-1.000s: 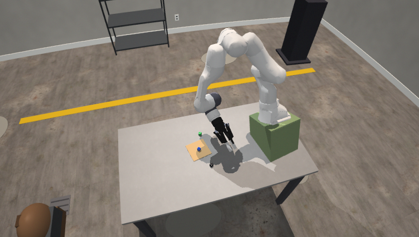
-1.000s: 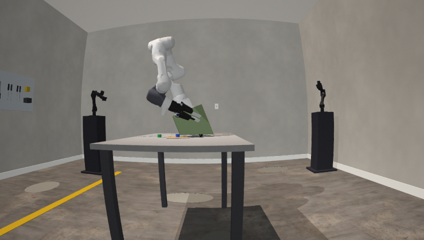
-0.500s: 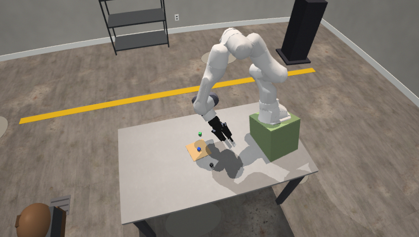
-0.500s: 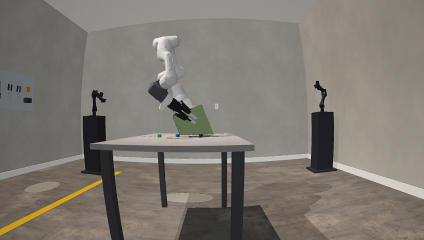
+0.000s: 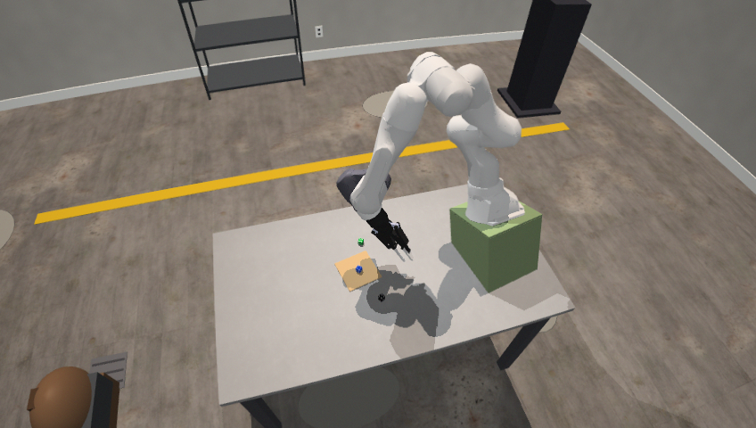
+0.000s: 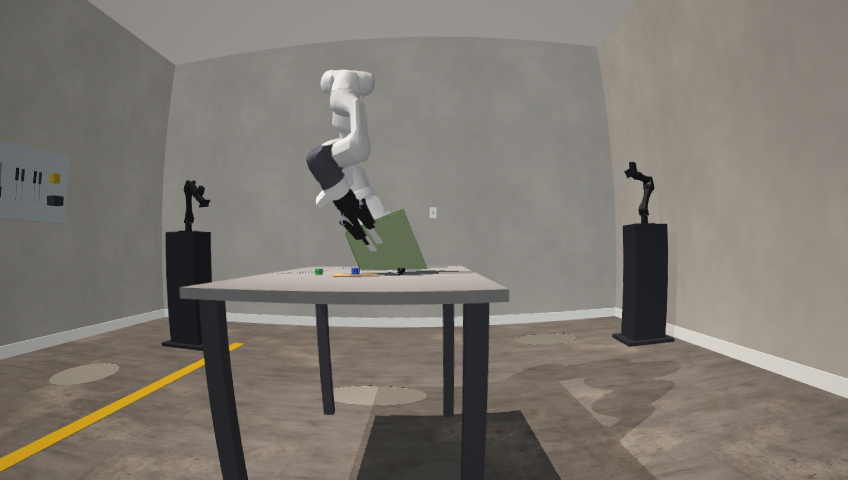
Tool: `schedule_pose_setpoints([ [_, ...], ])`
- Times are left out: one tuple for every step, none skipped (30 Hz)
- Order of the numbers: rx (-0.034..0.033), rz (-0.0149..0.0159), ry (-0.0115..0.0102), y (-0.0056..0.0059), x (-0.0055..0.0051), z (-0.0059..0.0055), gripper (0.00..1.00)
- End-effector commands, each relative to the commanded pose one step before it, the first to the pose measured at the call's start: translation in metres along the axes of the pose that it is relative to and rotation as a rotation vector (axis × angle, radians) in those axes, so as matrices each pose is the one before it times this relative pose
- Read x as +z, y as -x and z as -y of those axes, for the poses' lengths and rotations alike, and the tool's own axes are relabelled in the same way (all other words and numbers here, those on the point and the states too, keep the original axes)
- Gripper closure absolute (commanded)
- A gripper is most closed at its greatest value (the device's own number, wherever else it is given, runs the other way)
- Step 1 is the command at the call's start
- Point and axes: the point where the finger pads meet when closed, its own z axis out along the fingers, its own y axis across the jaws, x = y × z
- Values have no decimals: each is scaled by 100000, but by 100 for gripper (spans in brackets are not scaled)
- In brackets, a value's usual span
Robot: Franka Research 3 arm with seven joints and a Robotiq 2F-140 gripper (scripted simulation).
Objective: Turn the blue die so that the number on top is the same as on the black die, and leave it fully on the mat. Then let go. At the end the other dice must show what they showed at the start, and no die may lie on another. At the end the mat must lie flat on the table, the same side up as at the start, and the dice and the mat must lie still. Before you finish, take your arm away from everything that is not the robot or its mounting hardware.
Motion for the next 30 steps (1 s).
schedule_pose_setpoints([
  [13266,-2204,-4534,-158,-607,1024,79],
  [517,-525,-1410,69,-183,235,79],
  [2069,-1735,-5784,349,-777,945,79],
  [689,-445,-1964,144,-262,323,79],
  [1064,-556,-3067,248,-415,500,79],
  [874,-336,-2540,228,-347,412,79],
  [679,-186,-1985,193,-273,321,79],
  [1002,-155,-2940,308,-411,471,79],
  [823,-20,-2421,275,-342,386,79],
  [640,51,-1882,227,-268,299,79],
  [1044,208,-3067,394,-446,482,79],
  [846,281,-2477,342,-365,387,79],
  [413,174,-1205,175,-179,188,79],
  [1233,658,-3575,546,-546,548,79],
  [857,579,-2460,405,-382,375,79],
  [42,31,-120,21,-19,18,79],
  [0,0,0,0,0,0,79],
  [0,0,0,0,0,0,79],
  [1951,1695,-5503,988,-900,815,79],
  [1462,1591,-4009,806,-679,582,79],
  [304,364,-818,175,-139,118,79],
  [1476,1928,-3902,876,-694,550,79],
  [98,138,-255,61,-45,36,79],
  [1381,2050,-3515,868,-654,481,79],
  [1021,1653,-2512,670,-483,335,79],
  [167,281,-403,112,-78,53,79],
  [997,1741,-2366,679,-474,305,79],
  [814,1496,-1872,570,-386,235,79],
  [640,1223,-1433,458,-303,175,79],
  [480,942,-1051,348,-227,126,79],
])
